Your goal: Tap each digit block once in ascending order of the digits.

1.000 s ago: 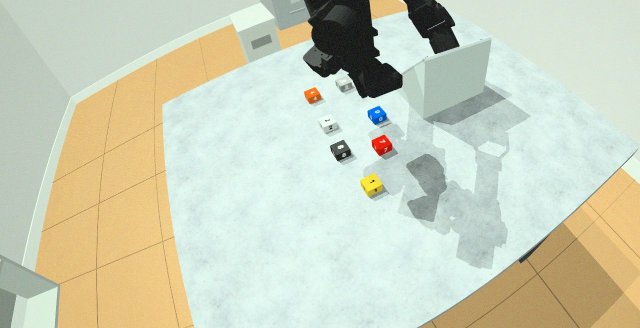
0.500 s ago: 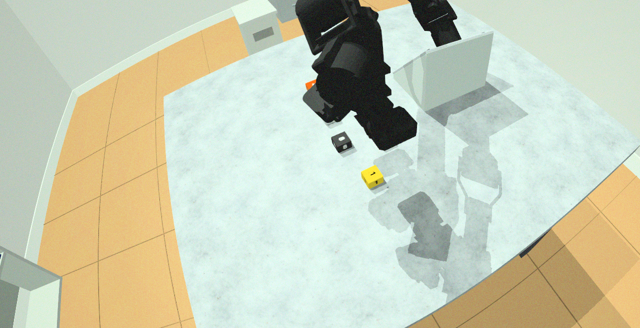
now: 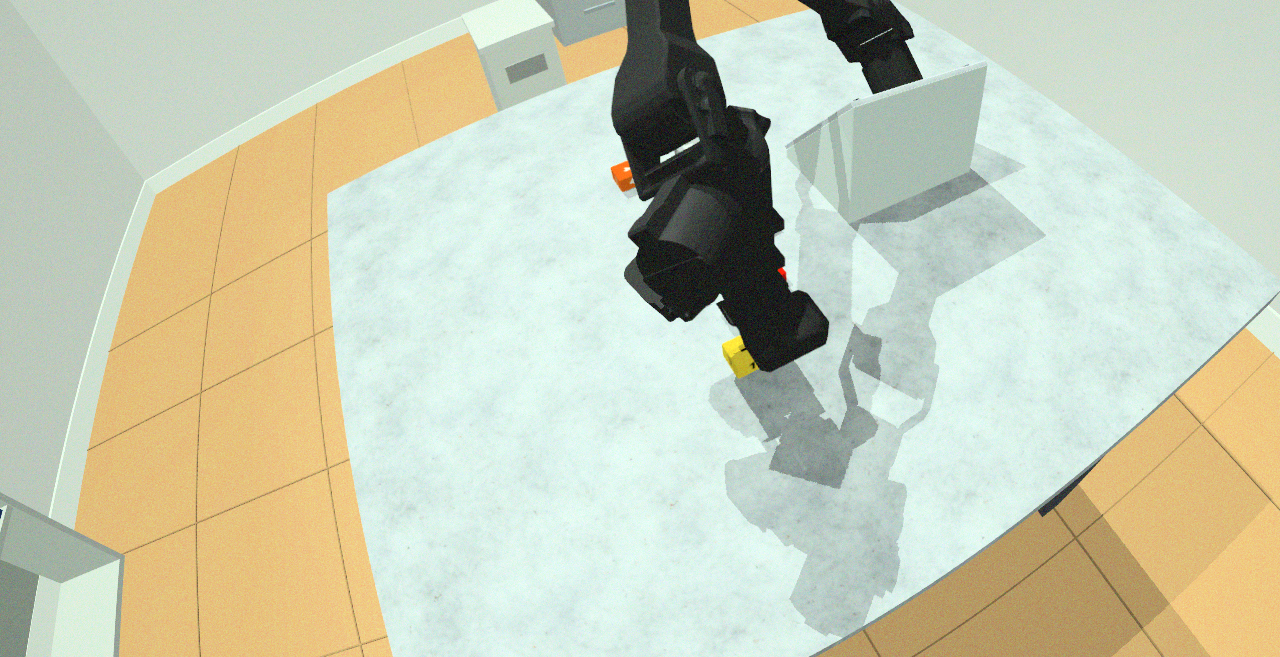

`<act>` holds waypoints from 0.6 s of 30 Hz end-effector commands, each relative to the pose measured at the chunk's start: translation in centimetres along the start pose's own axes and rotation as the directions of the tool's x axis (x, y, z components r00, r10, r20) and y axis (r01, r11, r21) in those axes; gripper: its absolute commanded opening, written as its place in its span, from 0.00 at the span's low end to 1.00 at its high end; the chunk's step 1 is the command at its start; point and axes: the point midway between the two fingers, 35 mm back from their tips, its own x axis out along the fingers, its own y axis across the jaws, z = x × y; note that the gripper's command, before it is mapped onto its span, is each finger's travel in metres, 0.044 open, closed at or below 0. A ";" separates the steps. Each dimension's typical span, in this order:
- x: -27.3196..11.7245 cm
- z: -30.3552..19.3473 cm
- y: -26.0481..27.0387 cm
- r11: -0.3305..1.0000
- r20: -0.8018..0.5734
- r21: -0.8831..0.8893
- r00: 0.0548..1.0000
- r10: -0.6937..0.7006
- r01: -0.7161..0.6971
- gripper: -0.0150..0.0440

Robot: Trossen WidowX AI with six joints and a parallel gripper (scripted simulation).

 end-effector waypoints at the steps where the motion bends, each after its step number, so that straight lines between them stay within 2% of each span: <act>1: 1.0 -0.2 -0.1 1.000 -0.005 -0.005 1.000 -0.007 0.007 0.29; 18: 3.3 -0.2 -0.2 1.000 -0.005 -0.005 1.000 -0.009 0.009 0.29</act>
